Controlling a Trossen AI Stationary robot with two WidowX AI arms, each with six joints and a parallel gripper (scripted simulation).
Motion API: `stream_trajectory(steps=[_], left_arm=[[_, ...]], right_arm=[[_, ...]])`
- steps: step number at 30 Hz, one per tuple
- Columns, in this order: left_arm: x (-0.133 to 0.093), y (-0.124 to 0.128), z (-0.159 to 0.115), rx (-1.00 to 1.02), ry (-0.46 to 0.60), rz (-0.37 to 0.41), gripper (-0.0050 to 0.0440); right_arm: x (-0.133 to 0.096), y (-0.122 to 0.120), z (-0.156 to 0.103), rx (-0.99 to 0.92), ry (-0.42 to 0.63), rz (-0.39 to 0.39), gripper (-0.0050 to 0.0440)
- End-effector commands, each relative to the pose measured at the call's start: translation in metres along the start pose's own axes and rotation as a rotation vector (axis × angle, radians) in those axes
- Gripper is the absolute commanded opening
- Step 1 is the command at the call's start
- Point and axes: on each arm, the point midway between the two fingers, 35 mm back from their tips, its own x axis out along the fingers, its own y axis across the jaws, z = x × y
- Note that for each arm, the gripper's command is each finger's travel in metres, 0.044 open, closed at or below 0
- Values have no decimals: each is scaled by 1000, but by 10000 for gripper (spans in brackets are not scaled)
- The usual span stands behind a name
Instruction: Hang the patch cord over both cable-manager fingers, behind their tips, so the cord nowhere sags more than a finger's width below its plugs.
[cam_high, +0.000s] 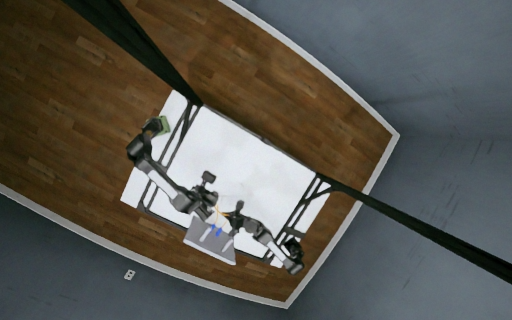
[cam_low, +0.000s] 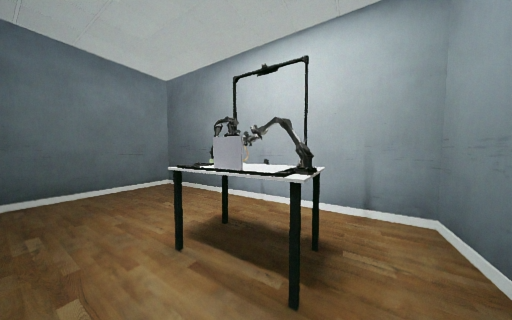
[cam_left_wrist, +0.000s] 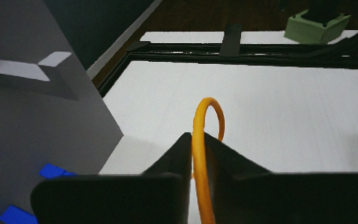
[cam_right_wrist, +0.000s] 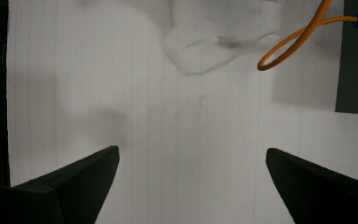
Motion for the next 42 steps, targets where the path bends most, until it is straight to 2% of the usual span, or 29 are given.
stream_trajectory(steps=[1, 42], left_arm=[[-4, 3, 17, -26, -22, -5, 25], [-4, 22, 35, -86, 26, 25, 25]], right_arm=[[-13, 0, 1, -2, -34, -8, 440], [-13, 0, 1, -2, -34, -8, 440]])
